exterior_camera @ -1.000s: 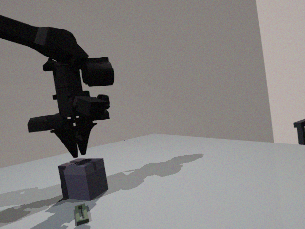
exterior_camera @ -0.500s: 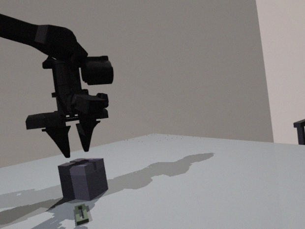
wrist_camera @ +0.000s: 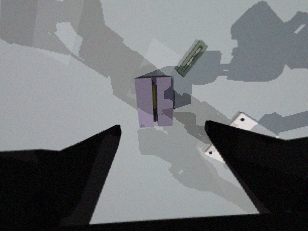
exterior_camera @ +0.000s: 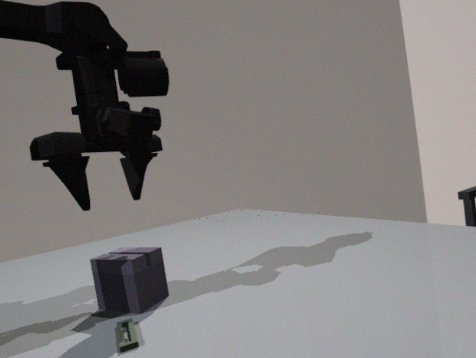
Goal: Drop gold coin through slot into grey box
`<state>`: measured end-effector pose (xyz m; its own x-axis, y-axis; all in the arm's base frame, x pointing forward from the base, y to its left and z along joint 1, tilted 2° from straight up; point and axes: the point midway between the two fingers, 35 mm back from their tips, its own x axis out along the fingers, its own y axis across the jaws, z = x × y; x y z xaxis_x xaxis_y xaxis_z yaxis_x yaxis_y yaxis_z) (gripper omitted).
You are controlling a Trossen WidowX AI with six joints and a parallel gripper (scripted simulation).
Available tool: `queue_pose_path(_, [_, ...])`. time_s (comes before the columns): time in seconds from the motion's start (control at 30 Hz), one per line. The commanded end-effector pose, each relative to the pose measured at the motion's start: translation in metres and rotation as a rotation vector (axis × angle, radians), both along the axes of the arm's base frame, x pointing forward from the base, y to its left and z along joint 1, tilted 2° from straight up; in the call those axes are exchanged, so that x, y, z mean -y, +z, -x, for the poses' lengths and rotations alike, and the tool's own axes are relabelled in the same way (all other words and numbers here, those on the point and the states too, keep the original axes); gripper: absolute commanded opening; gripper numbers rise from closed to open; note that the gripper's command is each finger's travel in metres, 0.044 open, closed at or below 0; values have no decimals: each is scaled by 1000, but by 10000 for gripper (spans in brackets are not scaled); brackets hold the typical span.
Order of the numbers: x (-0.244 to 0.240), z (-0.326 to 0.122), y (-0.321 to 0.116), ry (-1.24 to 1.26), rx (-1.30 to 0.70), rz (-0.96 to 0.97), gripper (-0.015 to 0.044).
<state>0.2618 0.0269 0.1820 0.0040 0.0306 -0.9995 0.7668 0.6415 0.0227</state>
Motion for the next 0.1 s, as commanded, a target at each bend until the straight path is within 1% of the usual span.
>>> queue_pose_path(0.0, [0, 0, 3, 5, -1, 0, 440])
queue_pose_path(0.07, [0, 0, 3, 5, -1, 0, 440])
